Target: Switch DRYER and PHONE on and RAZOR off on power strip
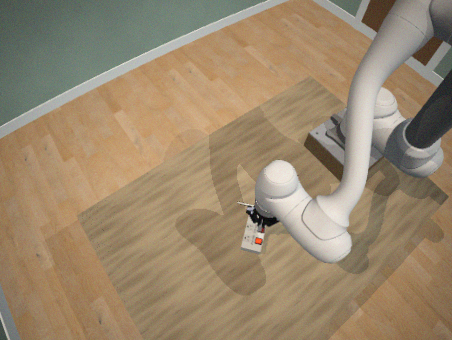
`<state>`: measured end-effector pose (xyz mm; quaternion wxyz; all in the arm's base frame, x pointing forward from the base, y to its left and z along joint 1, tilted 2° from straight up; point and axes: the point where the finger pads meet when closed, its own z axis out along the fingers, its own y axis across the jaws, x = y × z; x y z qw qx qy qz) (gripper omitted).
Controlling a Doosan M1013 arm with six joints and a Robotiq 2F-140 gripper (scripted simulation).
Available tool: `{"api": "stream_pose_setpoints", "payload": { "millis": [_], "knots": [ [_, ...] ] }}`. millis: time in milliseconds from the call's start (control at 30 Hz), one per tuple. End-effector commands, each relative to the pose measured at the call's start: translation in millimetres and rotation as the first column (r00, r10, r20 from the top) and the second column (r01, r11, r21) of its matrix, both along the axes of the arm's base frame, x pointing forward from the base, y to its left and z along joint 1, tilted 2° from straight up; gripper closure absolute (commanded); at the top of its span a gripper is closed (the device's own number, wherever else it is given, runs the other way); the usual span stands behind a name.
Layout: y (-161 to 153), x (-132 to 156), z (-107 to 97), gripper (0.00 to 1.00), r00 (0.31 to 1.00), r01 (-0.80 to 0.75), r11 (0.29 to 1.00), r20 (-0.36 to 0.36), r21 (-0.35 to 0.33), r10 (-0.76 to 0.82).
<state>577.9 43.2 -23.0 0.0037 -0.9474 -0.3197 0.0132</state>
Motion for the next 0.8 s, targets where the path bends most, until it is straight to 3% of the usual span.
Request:
{"api": "stream_pose_setpoints", "payload": {
  "millis": [0, 767],
  "knots": [
    [-0.1, 0.0, -2.6, 1.0, 1.0, 0.0, 1.0, 0.0, 0.0, 0.0],
    [-0.2, -0.1, -5.5, 1.0, 1.0, 0.0, 1.0, 0.0, 0.0, 0.0]
  ]
}}
